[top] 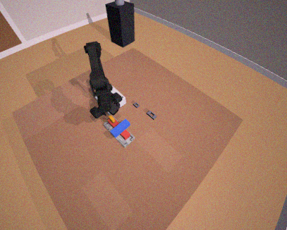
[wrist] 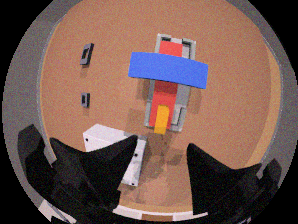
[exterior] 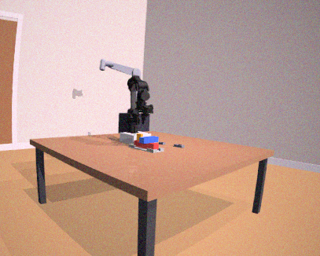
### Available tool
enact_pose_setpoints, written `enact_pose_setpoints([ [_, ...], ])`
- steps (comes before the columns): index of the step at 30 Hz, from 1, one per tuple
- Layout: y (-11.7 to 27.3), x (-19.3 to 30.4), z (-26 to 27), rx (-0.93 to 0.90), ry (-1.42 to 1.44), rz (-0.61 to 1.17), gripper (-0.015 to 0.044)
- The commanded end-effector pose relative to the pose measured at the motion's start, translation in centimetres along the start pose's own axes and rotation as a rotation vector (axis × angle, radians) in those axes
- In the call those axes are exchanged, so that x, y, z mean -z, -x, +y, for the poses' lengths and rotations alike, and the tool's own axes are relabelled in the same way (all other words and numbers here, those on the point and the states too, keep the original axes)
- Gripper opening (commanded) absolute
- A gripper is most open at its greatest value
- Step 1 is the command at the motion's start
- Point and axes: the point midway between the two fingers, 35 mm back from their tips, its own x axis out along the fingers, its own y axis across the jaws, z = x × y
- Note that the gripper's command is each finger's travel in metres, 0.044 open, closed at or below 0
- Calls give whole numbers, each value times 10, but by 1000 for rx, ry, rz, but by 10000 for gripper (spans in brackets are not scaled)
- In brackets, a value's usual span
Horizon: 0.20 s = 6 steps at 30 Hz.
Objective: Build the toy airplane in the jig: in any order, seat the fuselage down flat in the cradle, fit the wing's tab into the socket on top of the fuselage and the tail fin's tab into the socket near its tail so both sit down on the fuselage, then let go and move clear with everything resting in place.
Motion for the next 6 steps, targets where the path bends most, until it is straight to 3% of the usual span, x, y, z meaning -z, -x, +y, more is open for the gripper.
enact_pose_setpoints([
  [1,1,0,0,-1,-1,-2,260],
  [6,1,0,0,-1,-1,-2,260],
])
